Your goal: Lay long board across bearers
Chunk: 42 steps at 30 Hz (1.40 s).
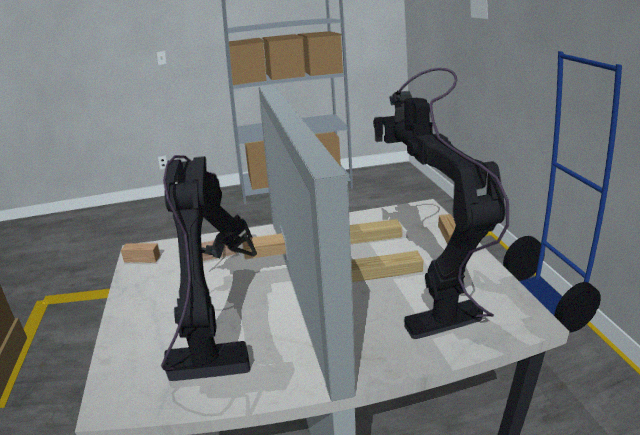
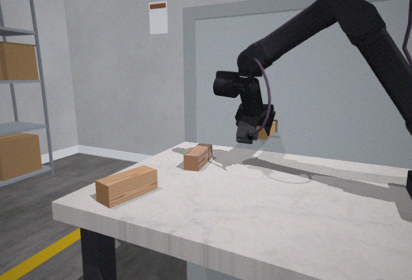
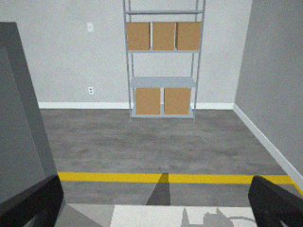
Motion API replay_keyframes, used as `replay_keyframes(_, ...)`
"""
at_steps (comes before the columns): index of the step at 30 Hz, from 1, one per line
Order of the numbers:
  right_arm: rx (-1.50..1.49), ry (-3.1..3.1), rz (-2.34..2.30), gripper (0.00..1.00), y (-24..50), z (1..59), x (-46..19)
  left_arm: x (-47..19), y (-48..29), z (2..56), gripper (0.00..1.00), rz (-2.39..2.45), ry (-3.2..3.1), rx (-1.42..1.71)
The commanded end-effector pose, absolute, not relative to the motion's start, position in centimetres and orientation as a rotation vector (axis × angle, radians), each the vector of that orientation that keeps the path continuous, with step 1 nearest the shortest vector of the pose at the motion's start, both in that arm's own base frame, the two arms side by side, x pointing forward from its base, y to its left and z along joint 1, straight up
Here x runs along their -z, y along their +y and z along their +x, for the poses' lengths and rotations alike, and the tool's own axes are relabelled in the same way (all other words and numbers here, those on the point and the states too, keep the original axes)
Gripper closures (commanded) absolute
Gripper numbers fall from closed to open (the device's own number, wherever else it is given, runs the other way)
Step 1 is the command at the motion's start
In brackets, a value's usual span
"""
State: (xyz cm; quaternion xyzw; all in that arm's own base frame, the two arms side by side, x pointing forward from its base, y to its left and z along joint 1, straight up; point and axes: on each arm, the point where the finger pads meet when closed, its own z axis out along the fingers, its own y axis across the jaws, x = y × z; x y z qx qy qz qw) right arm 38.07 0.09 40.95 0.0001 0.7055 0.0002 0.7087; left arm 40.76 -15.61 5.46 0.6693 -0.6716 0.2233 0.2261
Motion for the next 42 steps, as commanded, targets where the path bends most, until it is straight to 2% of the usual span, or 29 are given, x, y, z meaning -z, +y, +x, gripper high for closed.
replay_keyframes(1, 0.027, 1.502, 0.009, 0.0, -0.5, 37.1, -43.7, -7.3, -16.9, 41.0, 1.0, 1.853, -1.883, -0.684)
replay_keyframes(31, 0.027, 1.502, 0.009, 0.0, -0.5, 37.1, -43.7, -9.8, -21.9, 41.6, 1.0, 1.822, -1.845, -0.796)
replay_keyframes(42, 0.027, 1.502, 0.009, 0.0, -0.5, 37.1, -43.7, -10.6, -21.1, 42.0, 1.0, 1.832, -1.842, -0.782)
